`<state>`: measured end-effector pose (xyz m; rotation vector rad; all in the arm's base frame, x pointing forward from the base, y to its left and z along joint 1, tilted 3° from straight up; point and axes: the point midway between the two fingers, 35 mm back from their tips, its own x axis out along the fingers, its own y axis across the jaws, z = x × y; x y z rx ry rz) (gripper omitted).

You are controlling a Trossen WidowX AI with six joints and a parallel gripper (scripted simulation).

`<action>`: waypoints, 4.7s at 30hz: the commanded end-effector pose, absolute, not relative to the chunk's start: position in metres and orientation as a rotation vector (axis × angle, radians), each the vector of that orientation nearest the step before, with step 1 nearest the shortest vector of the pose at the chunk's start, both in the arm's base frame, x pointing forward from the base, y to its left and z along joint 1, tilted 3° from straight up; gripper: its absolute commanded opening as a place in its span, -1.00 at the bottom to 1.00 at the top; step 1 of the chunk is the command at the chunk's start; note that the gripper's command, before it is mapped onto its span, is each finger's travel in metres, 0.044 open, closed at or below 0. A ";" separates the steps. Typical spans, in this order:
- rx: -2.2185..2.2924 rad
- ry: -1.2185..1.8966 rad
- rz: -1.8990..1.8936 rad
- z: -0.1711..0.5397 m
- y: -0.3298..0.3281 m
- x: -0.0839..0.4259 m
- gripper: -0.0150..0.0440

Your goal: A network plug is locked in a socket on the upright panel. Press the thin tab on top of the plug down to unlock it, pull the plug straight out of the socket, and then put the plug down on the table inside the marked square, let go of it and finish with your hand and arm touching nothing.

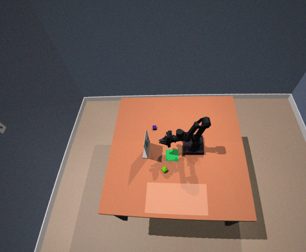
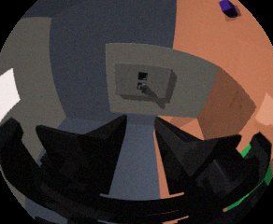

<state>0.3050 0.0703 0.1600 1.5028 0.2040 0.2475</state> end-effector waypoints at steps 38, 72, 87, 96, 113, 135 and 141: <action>1.504 0.205 0.248 0.160 0.072 0.380 0.04; 1.505 0.204 0.250 0.160 0.073 0.400 -0.39; 1.505 0.204 0.250 0.160 0.072 0.397 -0.49; 1.505 0.205 0.250 0.159 0.072 0.392 -0.49; 1.505 0.205 0.249 0.159 0.071 0.382 -0.49; 1.505 0.206 0.248 0.158 0.072 0.368 -0.49; 1.505 0.207 0.248 0.158 0.072 0.365 -0.49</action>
